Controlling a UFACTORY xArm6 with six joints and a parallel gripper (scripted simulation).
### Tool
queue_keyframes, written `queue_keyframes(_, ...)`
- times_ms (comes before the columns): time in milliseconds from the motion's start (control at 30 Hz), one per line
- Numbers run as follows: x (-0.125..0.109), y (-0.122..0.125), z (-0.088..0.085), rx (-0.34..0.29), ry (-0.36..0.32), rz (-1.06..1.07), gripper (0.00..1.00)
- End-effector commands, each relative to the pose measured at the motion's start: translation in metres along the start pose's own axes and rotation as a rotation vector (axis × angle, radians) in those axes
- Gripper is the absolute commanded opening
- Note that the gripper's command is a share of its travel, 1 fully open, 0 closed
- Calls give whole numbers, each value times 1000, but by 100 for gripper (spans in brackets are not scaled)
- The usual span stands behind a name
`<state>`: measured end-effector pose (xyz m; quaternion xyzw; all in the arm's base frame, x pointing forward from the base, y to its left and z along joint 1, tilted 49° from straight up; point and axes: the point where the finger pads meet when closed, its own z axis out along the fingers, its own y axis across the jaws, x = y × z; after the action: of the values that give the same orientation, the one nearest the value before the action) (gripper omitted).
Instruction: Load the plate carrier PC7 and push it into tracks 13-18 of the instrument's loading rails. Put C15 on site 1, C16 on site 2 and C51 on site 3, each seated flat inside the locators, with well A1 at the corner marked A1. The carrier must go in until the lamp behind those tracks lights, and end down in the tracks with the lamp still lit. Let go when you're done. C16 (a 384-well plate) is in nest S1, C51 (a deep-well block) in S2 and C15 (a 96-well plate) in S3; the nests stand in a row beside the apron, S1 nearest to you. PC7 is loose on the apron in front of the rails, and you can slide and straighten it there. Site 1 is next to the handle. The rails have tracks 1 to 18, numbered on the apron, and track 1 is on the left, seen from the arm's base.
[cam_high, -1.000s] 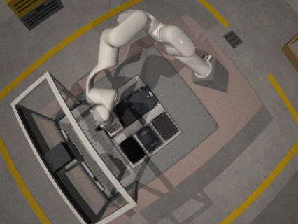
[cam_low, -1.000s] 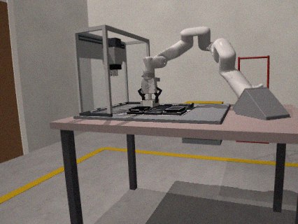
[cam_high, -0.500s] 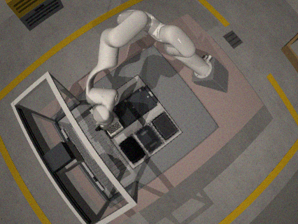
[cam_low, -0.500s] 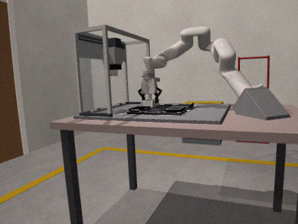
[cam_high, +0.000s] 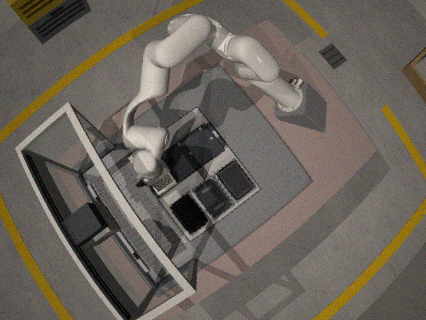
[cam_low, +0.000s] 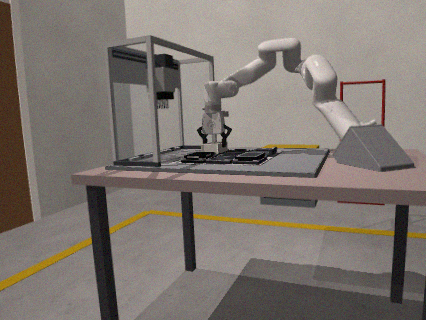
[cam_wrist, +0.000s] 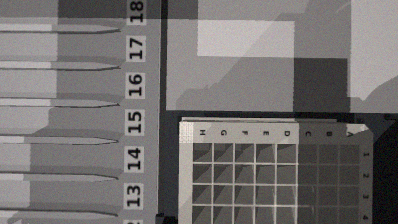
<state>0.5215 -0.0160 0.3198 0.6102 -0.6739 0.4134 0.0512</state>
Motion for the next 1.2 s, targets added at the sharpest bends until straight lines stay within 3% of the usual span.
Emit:
queue_keyframes(0, 0, -1, -1, 3, -1, 1, 100)
queue_keyframes(667, 0, -1, -1, 3, -1, 1, 100)
queue_keyframes(1167, 0, -1, -24, 3, -1, 1, 100)
